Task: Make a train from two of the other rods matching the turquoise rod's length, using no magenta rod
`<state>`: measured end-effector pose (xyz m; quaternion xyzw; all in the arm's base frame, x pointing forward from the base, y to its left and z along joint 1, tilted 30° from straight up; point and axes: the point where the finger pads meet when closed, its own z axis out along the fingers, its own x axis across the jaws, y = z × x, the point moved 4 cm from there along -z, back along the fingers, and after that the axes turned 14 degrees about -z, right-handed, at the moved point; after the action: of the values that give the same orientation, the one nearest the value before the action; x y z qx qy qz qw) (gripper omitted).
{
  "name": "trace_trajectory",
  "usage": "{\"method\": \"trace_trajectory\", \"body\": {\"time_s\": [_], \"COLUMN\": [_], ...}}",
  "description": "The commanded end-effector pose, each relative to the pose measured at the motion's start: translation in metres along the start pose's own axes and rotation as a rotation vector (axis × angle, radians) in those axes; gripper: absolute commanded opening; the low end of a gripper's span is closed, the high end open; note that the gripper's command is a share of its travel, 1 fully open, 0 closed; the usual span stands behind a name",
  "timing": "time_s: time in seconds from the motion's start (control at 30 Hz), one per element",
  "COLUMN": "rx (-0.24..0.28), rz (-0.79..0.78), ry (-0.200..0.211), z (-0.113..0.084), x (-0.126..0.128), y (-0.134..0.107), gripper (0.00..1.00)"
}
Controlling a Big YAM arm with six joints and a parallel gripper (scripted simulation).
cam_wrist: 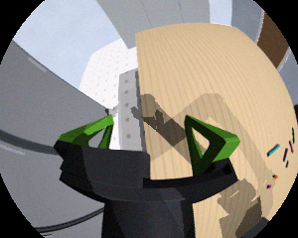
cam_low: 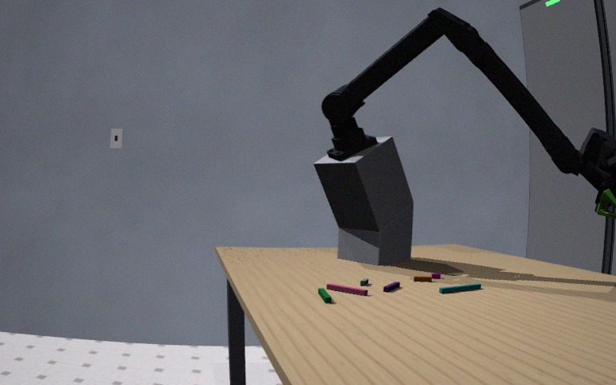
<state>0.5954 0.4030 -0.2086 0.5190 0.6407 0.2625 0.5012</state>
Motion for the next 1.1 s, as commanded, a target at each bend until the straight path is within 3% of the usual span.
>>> {"method": "trace_trajectory", "body": {"time_s": [0.0,0.53,0.57,0.77,0.87,0.97,1.03,1.07], "rx": [-0.01,-0.01,-0.036,0.013,0.067,0.092,0.153,0.153], "rz": [0.008,0.008,0.032,-0.01,-0.051,-0.069,-0.107,-0.107], "ry": [0.004,0.004,0.009,-0.018,-0.038,-0.046,-0.062,-0.062], "z": [-0.002,-0.002,-0.003,0.01,0.019,0.022,0.025,0.025], "x": [0.003,0.003,0.008,-0.033,-0.075,-0.093,-0.136,-0.136], "y": [0.009,0.009,0.028,0.029,0.022,0.018,0.008,0.008], "gripper": [1.0,1.0,1.0,1.0,1.0,1.0,1.0,1.0]}}
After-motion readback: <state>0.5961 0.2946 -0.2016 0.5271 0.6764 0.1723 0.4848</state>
